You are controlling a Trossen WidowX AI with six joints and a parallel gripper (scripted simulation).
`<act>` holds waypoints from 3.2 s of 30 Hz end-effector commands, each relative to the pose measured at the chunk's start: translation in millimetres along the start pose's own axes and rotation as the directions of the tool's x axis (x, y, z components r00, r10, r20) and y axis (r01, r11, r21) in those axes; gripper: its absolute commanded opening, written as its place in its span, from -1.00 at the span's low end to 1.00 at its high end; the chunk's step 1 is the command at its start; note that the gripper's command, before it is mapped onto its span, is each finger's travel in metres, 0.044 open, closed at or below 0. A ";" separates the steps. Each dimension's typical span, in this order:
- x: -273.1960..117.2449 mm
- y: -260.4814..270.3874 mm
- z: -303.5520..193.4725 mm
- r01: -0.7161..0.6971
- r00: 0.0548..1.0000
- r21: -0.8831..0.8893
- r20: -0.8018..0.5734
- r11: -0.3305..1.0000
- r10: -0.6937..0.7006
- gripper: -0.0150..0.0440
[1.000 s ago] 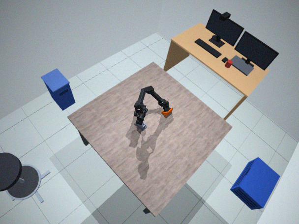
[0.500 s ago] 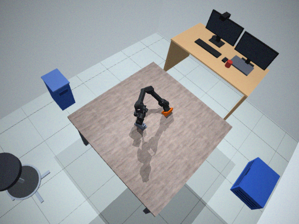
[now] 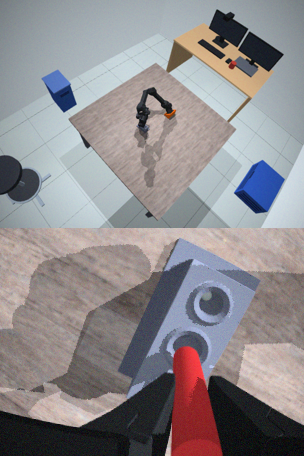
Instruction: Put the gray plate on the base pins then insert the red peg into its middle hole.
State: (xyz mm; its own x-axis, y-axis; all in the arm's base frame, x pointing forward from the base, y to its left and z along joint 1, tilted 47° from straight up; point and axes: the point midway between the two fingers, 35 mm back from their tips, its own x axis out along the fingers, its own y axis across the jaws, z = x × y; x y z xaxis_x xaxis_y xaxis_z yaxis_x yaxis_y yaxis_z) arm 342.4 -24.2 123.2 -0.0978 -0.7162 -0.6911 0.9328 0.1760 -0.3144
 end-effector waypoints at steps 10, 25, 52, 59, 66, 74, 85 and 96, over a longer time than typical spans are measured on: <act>10.9 -1.6 1.3 0.006 1.000 -0.003 0.004 1.000 -0.006 -0.49; 11.3 -1.3 1.1 0.006 1.000 -0.003 0.002 1.000 -0.006 -0.49; 12.3 -1.1 1.3 0.005 1.000 0.001 0.001 1.000 -0.005 0.02; 12.3 -1.1 1.3 0.005 1.000 0.001 0.001 1.000 -0.005 0.02; 8.6 -0.8 0.8 0.006 1.000 -0.004 0.006 1.000 -0.005 0.02; 1.6 -1.5 -0.3 0.006 1.000 -0.005 0.008 1.000 -0.006 0.02; -7.4 -2.2 0.6 0.006 1.000 -0.006 0.007 1.000 -0.006 0.02; -16.2 -3.0 2.3 -0.005 1.000 -0.008 0.008 1.000 0.005 0.02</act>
State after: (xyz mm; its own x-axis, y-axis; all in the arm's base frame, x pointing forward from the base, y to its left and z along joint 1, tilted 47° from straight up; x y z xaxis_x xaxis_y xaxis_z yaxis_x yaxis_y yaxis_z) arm 341.9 -16.5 134.6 -0.0925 -0.7257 -0.6818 0.9285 0.1846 -0.3224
